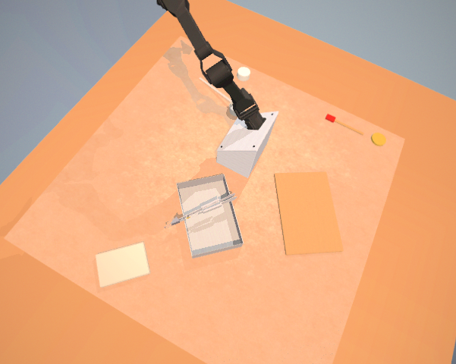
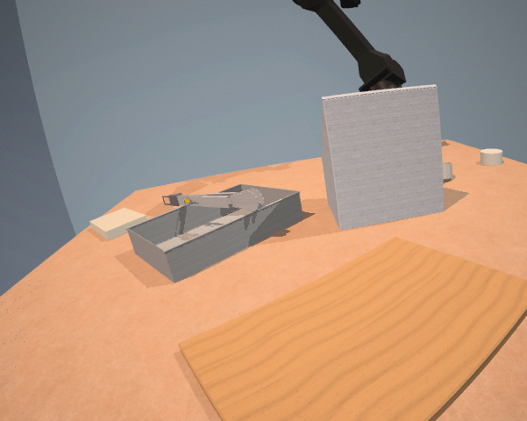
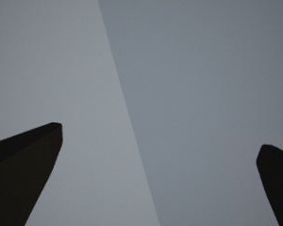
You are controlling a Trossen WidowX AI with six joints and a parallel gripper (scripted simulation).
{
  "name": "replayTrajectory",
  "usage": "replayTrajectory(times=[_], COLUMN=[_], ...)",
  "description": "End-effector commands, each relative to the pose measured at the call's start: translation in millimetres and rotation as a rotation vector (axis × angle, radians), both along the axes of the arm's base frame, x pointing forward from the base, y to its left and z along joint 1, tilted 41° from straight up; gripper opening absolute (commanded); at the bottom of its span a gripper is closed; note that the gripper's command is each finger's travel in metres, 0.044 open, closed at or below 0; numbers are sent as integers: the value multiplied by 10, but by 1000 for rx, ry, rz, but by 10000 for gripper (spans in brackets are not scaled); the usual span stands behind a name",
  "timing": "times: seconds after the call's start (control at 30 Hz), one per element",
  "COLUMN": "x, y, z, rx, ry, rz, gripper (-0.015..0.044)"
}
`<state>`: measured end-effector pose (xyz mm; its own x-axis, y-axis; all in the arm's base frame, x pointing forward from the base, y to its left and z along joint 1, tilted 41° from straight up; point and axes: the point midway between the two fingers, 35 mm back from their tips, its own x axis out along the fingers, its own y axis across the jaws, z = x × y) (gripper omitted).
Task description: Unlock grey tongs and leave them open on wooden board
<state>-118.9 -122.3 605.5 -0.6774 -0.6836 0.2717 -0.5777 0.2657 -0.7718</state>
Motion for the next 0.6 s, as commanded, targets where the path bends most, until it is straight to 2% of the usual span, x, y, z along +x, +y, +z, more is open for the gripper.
replayTrajectory(times=[0.0,0.23,0.37,0.57], x=[-44,134,415,829], y=[-509,-1252,-1619,-1931], z=[-249,-625,-854,-1086], rx=[-34,-44,-32,59], ry=[-200,-483,-640,-688], rz=[174,372,479,592], gripper=[440,440,440,440])
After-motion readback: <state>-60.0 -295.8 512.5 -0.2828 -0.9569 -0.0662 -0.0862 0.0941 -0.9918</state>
